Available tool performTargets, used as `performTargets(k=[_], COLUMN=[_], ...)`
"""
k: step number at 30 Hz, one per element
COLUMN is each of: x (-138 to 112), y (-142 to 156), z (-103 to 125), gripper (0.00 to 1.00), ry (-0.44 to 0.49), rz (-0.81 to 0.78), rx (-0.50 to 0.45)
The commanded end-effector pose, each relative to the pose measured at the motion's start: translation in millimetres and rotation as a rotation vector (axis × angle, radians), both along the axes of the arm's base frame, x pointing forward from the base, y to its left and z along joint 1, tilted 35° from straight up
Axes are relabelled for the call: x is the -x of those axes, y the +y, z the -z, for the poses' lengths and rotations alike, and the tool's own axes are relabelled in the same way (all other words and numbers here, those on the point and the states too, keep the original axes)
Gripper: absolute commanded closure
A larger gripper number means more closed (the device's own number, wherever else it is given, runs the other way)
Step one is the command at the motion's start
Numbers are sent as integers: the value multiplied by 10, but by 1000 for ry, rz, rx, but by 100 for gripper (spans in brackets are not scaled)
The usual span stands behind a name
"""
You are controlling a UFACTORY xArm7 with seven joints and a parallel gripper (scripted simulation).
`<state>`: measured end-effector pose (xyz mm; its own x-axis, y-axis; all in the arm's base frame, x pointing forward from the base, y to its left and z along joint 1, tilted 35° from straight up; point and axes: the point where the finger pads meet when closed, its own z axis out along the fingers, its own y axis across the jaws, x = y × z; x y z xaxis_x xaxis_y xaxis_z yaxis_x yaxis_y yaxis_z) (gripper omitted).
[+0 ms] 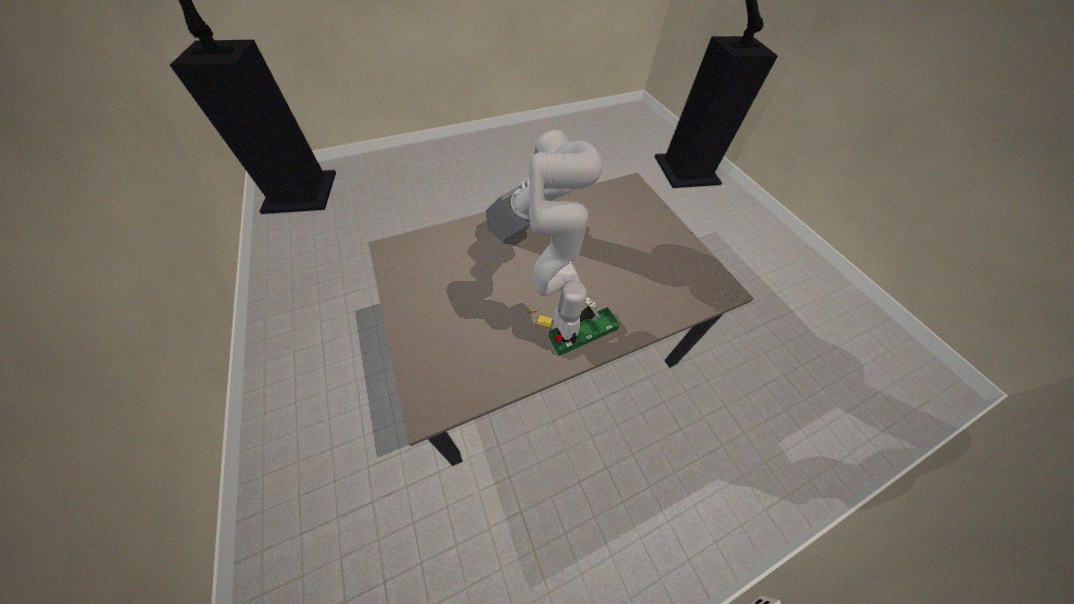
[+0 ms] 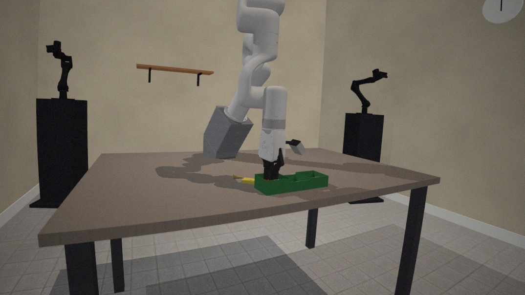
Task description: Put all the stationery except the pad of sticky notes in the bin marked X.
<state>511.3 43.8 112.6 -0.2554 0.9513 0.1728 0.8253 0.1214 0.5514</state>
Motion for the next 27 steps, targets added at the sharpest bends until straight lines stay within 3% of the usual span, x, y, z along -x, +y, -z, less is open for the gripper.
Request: performTargets(k=[1,27], x=[13,194], y=[-17,-118], z=[-37,-331], gripper=[71,71], ry=[-2,-2], rz=[1,1], rx=[0,0])
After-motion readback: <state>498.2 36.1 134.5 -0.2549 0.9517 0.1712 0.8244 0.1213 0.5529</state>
